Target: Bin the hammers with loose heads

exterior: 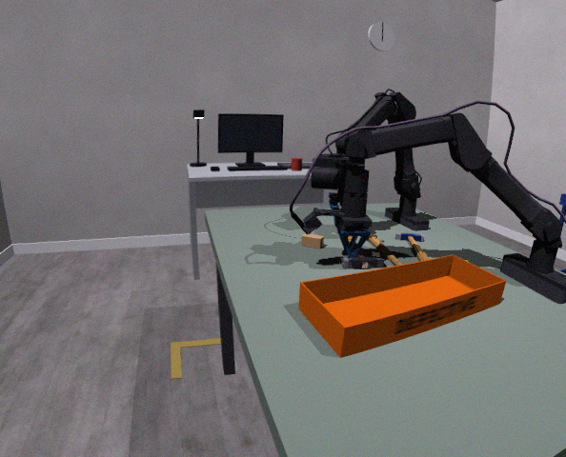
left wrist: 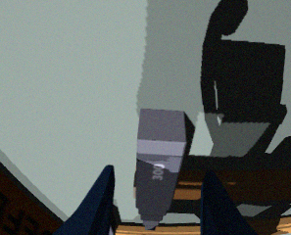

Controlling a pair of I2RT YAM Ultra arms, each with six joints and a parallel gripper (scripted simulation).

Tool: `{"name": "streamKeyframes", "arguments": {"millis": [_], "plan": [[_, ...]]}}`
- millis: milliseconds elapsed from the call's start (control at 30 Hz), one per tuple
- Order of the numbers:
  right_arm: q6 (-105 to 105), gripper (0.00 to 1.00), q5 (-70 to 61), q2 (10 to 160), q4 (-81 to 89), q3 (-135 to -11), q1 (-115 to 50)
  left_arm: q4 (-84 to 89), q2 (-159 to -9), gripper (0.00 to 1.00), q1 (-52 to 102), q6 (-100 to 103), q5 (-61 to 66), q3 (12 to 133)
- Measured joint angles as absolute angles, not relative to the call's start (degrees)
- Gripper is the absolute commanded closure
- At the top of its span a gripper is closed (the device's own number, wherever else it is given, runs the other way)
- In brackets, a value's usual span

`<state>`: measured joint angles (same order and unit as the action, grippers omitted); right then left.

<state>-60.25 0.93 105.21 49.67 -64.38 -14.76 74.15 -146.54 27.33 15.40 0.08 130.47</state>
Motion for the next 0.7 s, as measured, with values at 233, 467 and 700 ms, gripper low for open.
{"name": "streamKeyframes", "arguments": {"millis": [233, 467, 700], "plan": [[-60.2, 0.46, 0.9, 106.6, 47.8, -63.0, -14.8, 72.4, -146.6, 0.55, 27.2, 15.4, 0.1, 127.2], [-60.2, 0.46, 0.9, 106.8, 46.8, -62.8, -14.8, 70.8, -146.6, 0.55, 27.2, 15.4, 0.1, 126.2], [-60.2, 0.58, 0.9, 106.8, 46.6, -62.8, -14.8, 70.3, -146.6, 0.55, 27.2, 15.4, 0.1, 126.2]]}}
